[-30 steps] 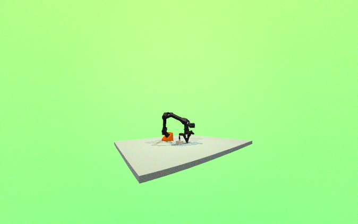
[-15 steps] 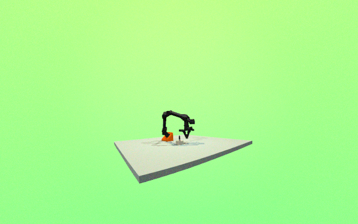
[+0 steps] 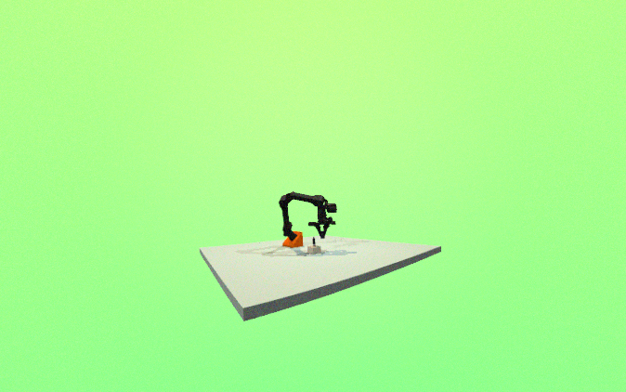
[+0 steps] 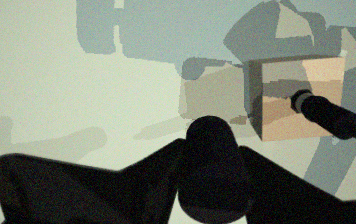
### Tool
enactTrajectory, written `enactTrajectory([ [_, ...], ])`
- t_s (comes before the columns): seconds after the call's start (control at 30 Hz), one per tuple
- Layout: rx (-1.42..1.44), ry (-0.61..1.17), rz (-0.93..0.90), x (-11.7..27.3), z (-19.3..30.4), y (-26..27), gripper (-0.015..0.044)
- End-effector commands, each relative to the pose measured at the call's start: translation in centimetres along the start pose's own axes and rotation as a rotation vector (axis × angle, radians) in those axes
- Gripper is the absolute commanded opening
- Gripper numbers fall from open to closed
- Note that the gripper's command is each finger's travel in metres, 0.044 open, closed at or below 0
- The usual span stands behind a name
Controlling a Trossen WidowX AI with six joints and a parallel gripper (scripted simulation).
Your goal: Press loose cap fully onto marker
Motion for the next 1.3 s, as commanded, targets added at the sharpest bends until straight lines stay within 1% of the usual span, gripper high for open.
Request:
enactTrajectory([
  [0.0,0.002,-0.005,0.002,1.0,-0.2,-1.7,0.0000],
  [0.37,0.003,-0.004,0.005,3.6,-0.1,-6.9,0.0000],
  [0.47,0.004,-0.004,0.006,3.9,0.0,-7.6,0.0000],
  [0.9,0.003,-0.004,0.006,3.0,0.0,-7.5,0.0000],
  [1.27,0.003,-0.005,0.005,1.2,-0.1,-7.5,0.0000],
])
Point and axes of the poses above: the point midway between the two fingers, 35 mm back from their tips, its own x axis back along the fingers, its own y axis across the jaws, z = x × y, the point moved 1 cm from there along x, back along the fingers, and after that the axes turned 15 degrees about x, right-handed, at the moved point
